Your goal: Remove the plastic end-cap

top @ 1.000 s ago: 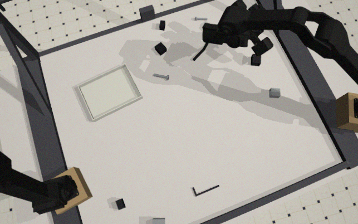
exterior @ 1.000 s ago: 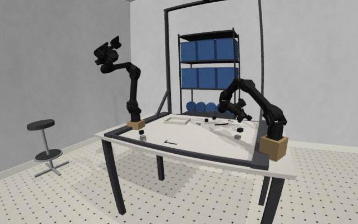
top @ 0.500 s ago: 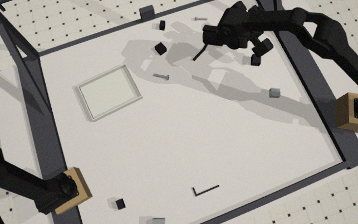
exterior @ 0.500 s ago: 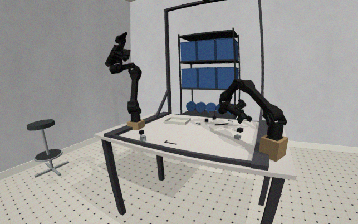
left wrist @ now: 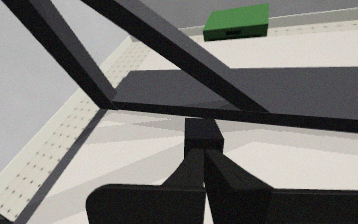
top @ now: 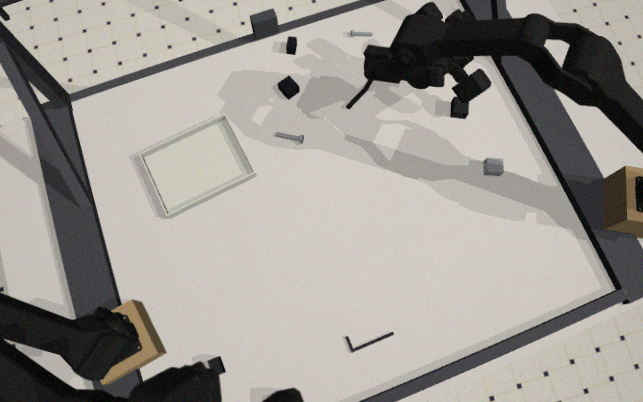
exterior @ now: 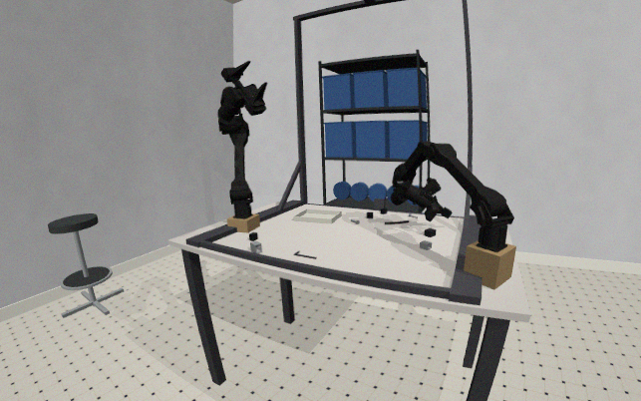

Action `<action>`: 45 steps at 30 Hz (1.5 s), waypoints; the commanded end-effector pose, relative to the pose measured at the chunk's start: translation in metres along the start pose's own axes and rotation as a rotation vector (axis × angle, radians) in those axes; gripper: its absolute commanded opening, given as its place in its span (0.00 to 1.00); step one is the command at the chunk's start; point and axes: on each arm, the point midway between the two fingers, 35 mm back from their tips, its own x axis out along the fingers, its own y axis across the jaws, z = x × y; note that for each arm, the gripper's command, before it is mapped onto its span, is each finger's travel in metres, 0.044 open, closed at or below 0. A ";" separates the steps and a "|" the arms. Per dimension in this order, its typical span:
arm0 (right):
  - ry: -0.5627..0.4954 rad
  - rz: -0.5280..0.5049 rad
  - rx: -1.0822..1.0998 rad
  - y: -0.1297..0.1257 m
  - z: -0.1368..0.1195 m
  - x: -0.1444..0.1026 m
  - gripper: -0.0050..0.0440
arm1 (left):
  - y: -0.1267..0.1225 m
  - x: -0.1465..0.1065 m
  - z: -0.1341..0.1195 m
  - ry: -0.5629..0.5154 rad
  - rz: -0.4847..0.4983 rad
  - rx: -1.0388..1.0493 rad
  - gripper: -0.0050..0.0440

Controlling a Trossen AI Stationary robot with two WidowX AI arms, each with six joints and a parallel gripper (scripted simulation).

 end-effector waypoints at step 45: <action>0.220 0.527 1.358 0.191 0.193 -0.059 1.00 | 0.006 -0.005 0.006 0.011 0.010 0.022 0.10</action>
